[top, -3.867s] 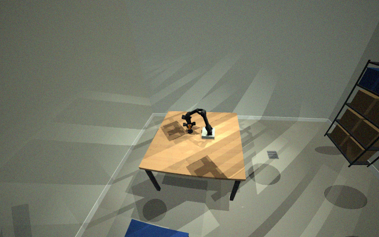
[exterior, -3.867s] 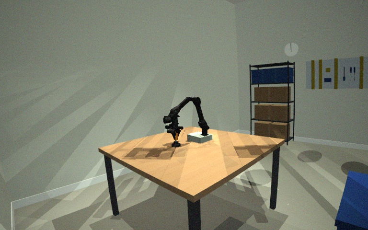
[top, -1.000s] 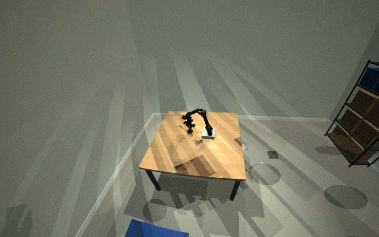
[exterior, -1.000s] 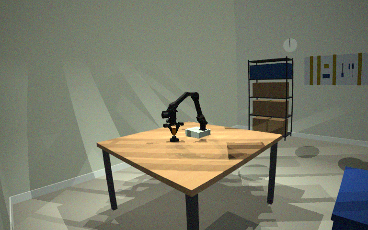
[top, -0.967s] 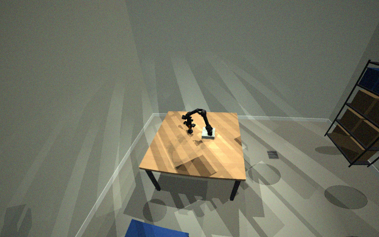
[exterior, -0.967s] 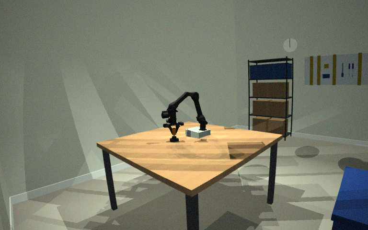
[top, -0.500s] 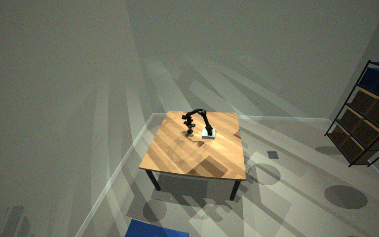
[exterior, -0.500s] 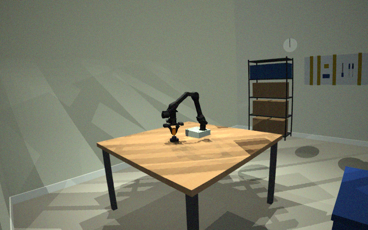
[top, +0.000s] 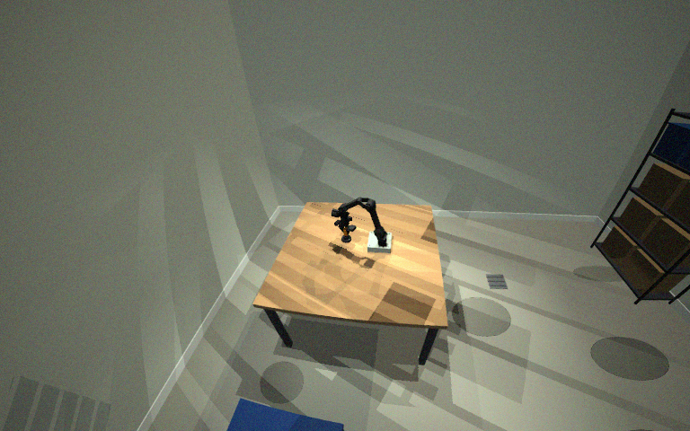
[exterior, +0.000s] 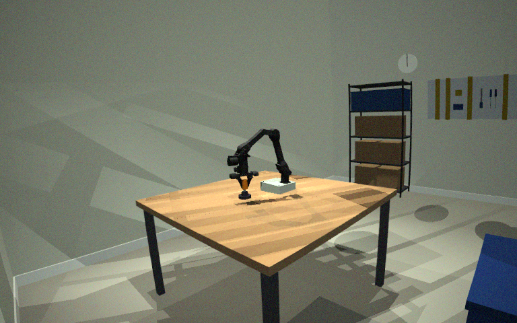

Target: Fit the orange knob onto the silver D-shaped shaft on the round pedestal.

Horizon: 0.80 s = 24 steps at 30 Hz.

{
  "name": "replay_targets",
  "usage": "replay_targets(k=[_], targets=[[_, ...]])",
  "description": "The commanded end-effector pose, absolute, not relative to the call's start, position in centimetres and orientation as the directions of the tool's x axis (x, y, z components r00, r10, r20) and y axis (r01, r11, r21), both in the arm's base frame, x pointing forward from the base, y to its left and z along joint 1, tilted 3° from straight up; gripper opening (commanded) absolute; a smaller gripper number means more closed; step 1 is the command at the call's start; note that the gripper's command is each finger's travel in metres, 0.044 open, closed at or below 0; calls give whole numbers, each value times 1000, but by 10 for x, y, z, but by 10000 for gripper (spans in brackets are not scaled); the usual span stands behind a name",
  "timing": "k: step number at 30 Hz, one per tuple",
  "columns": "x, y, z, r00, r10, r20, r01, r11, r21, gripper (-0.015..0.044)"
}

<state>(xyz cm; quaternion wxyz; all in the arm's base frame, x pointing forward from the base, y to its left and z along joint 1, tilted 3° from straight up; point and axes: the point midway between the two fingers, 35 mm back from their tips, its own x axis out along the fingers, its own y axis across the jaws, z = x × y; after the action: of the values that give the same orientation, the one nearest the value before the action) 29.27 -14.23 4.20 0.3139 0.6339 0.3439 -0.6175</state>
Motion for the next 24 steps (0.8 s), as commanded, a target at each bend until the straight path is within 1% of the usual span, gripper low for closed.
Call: replay_targets(k=[1, 5, 24], targets=[[293, -144, 45, 4, 42, -999, 780, -625, -24, 0], [295, -145, 44, 4, 42, -999, 697, -717, -28, 0], [299, -146, 40, 4, 42, -999, 697, -717, -27, 0]])
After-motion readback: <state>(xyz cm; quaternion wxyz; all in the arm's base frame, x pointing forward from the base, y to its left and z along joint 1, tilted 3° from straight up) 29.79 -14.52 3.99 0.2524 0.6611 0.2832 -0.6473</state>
